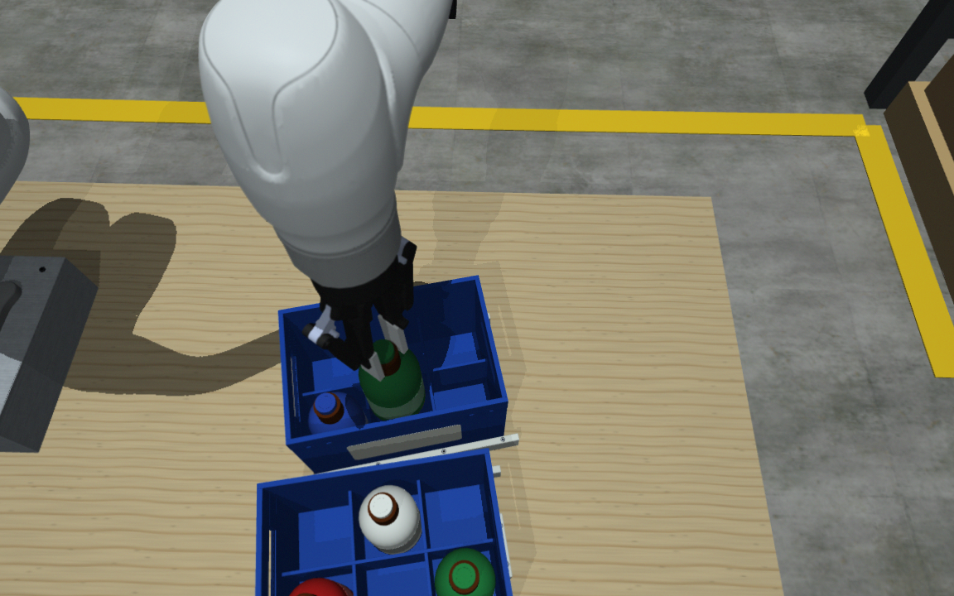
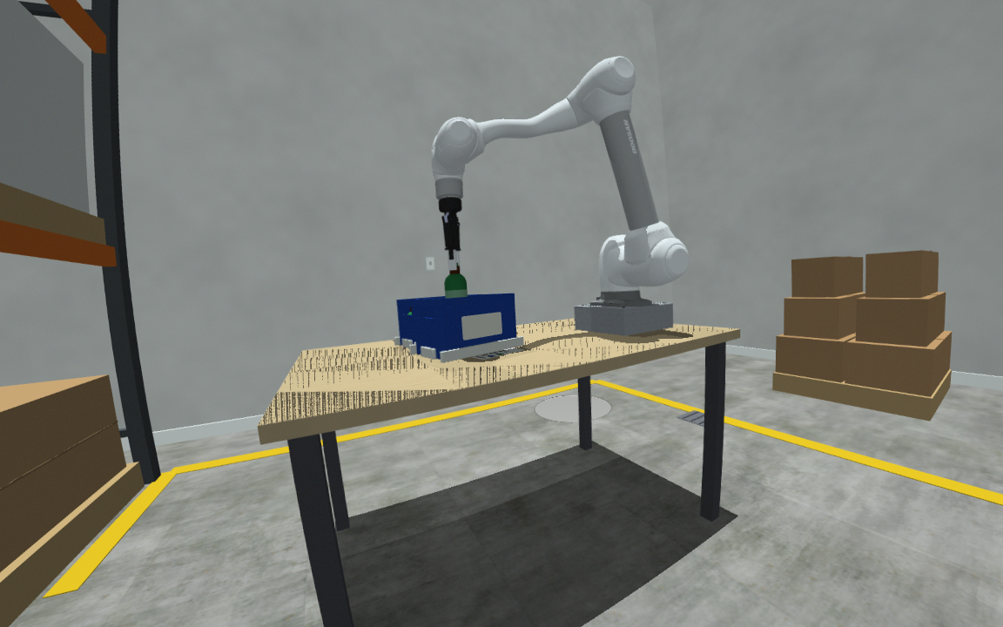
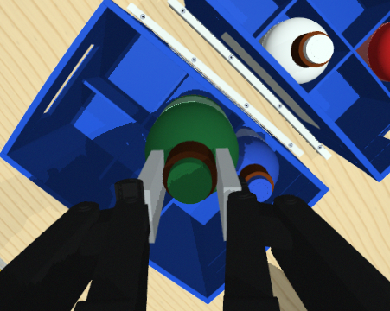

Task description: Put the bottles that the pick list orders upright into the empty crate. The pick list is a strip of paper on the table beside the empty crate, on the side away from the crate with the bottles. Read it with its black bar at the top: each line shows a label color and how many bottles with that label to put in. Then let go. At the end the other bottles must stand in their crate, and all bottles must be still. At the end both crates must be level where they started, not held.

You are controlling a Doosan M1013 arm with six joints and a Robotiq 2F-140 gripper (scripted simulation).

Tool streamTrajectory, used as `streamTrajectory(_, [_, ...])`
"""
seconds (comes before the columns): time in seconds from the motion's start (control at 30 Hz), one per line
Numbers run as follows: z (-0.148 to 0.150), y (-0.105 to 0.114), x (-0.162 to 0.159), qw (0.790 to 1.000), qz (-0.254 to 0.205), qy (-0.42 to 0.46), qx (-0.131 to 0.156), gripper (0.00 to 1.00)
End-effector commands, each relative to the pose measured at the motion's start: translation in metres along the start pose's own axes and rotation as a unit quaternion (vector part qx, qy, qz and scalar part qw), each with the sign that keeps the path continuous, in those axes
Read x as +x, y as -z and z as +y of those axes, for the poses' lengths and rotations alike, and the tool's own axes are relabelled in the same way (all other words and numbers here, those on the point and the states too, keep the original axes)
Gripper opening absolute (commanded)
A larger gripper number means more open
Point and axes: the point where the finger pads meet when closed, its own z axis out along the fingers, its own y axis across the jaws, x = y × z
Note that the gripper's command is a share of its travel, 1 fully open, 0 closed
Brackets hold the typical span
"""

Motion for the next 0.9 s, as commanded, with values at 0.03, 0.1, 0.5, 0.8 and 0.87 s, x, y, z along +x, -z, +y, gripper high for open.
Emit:
streamTrajectory(0.03, [0.0,-0.003,0.0,1.0,0.0,0.0,0.0,0.0])
streamTrajectory(0.1, [0.0,-0.005,0.0,1.0,0.0,0.0,0.0,0.0])
streamTrajectory(0.5, [0.0,-0.015,0.0,1.0,0.0,0.0,0.0,0.0])
streamTrajectory(0.8, [0.0,-0.022,0.0,1.0,0.0,0.0,0.0,0.0])
streamTrajectory(0.87, [0.0,-0.024,0.0,1.0,0.0,0.0,0.0,0.0])
